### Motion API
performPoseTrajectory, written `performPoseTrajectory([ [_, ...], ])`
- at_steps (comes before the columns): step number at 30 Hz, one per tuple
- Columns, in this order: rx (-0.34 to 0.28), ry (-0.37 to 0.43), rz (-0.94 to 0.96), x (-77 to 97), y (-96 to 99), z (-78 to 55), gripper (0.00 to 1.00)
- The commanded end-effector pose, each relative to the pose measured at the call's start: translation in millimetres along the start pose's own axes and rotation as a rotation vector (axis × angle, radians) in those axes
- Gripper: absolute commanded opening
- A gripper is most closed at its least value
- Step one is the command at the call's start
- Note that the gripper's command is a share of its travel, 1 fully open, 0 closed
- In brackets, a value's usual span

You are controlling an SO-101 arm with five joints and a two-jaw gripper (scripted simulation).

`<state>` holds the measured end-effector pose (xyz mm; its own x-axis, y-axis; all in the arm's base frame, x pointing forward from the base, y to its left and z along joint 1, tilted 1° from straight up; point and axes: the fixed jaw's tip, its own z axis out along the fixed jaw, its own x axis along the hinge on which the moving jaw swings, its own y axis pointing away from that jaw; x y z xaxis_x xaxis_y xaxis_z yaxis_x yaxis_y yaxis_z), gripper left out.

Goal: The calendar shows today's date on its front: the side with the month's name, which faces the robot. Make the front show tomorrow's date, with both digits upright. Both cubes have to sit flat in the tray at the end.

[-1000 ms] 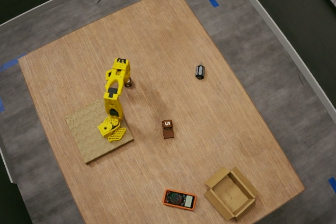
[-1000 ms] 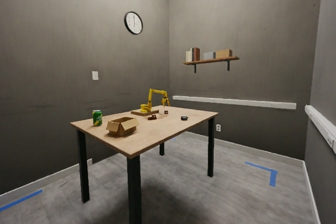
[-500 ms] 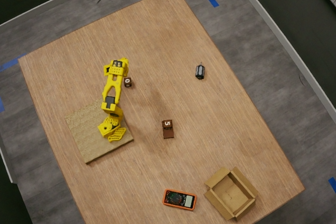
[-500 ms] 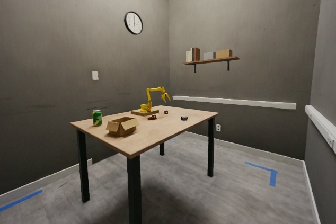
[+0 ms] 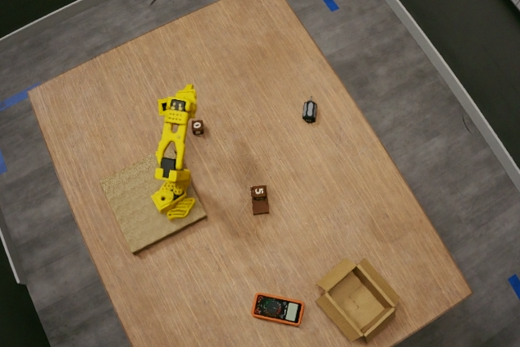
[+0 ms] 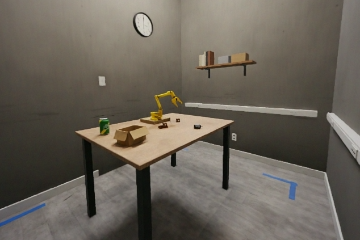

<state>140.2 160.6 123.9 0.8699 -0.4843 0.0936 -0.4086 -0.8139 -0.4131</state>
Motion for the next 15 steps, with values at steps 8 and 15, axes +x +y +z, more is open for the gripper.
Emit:
performPoseTrajectory([
  [8,0.018,0.000,-0.011,-1.7,0.3,2.5,0.35],
  [15,0.018,0.001,-0.021,-1.7,3.7,9.8,0.35],
])
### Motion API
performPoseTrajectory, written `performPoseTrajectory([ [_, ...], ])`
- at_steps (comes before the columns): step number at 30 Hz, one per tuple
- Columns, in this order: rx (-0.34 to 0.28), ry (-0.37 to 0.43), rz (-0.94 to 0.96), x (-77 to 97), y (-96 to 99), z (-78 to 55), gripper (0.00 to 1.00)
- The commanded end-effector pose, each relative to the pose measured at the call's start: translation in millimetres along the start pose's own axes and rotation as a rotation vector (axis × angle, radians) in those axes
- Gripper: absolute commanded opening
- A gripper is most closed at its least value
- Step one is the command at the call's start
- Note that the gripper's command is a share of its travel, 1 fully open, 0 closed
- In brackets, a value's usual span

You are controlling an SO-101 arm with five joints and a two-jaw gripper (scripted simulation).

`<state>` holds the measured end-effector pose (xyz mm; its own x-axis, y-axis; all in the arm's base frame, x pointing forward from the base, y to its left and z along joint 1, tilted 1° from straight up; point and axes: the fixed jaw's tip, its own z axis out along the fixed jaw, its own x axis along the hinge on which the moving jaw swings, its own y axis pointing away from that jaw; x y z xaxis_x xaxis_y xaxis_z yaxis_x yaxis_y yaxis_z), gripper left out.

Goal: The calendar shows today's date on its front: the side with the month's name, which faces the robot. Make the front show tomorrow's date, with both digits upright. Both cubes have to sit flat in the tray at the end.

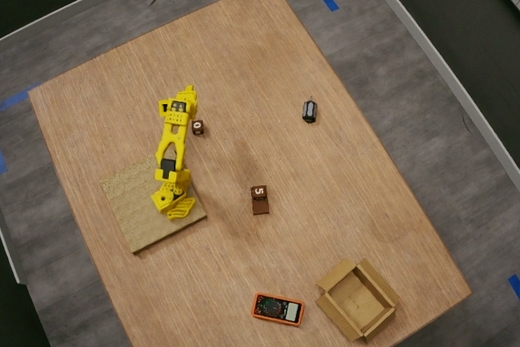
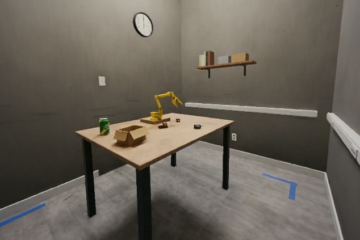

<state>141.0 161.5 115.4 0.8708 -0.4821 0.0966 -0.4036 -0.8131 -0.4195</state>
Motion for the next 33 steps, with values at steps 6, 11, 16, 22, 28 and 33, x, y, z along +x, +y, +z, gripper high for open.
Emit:
performPoseTrajectory([
  [6,0.010,0.001,-0.028,-1.2,5.2,9.1,0.35],
  [11,0.010,0.001,-0.032,-1.3,6.8,11.8,0.35],
  [16,0.010,0.001,-0.032,-1.3,6.9,12.0,0.35],
  [22,-0.018,-0.005,-0.032,-1.9,9.7,16.5,0.35],
  [28,-0.144,-0.036,-0.032,-5.1,23.4,35.7,0.35],
  [33,-0.233,-0.058,-0.032,-7.6,34.5,48.0,0.35],
])
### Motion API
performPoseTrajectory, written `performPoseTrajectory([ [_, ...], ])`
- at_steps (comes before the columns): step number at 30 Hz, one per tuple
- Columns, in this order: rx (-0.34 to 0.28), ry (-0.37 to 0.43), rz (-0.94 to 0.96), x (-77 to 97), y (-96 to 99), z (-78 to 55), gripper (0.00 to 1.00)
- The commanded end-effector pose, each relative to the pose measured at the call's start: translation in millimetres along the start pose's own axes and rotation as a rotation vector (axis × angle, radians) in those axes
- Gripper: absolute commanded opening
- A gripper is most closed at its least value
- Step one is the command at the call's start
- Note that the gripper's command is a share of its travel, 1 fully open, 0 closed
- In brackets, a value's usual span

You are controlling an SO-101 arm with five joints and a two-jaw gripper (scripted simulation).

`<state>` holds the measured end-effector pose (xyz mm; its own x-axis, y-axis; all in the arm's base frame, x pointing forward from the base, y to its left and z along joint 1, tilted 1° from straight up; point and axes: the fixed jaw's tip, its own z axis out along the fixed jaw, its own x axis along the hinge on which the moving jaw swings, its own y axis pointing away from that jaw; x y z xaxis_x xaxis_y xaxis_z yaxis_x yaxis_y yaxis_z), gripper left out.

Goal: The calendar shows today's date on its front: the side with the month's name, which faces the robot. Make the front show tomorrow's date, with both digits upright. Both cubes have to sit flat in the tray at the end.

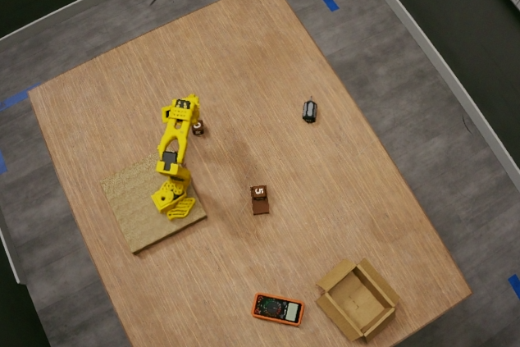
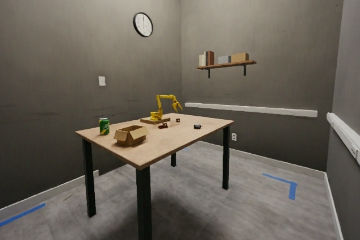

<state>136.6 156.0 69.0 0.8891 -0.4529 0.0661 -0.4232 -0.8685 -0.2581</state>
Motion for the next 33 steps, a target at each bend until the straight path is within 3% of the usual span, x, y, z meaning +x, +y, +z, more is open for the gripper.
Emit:
performPoseTrajectory([
  [1,-0.093,-0.025,-0.011,-2.6,10.3,15.2,0.35],
  [6,-0.226,-0.059,-0.011,-6.6,26.3,34.3,0.35],
  [11,-0.295,-0.077,-0.011,-9.0,35.7,43.3,0.35],
  [33,-0.304,-0.080,-0.011,-9.3,37.0,44.4,0.35],
])
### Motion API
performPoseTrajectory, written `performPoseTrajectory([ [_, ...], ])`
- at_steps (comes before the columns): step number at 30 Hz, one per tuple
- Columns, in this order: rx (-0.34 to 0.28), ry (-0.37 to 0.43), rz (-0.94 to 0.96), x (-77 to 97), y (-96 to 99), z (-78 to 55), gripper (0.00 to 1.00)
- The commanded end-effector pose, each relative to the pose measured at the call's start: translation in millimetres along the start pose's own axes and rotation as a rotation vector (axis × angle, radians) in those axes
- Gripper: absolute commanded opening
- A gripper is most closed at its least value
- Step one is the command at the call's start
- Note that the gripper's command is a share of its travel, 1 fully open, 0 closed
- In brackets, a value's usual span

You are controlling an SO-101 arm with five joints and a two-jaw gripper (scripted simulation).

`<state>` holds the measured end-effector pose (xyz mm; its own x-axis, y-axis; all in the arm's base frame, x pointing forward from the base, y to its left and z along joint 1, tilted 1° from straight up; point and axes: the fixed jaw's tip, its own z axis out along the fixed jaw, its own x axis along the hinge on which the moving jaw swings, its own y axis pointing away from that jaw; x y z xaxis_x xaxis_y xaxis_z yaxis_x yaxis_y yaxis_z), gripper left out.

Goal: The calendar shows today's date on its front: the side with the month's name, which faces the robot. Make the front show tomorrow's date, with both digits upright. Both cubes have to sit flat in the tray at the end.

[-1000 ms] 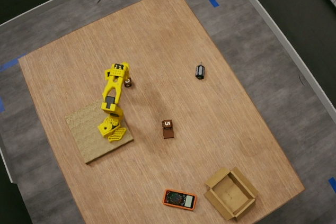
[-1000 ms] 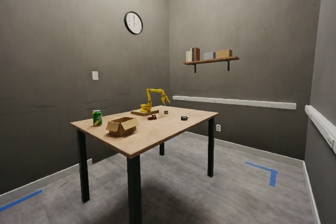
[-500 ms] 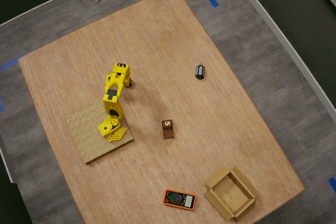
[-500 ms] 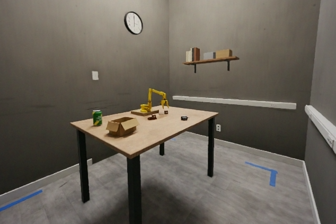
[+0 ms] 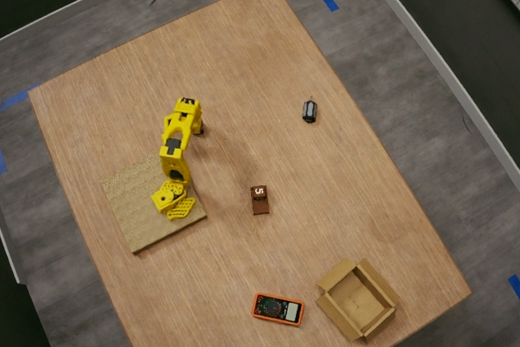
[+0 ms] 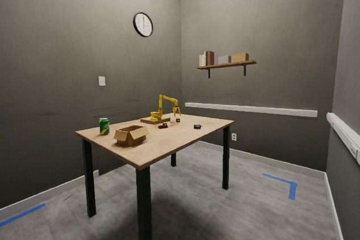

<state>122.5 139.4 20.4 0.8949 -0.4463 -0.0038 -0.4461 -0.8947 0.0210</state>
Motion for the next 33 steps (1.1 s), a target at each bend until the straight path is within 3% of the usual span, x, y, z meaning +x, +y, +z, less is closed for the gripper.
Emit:
performPoseTrajectory([
  [1,-0.023,-0.007,-0.011,-0.7,3.0,4.4,0.35],
  [23,-0.016,-0.006,-0.020,1.8,2.0,4.1,0.35],
  [33,-0.016,-0.006,-0.020,1.9,1.4,12.1,0.35],
])
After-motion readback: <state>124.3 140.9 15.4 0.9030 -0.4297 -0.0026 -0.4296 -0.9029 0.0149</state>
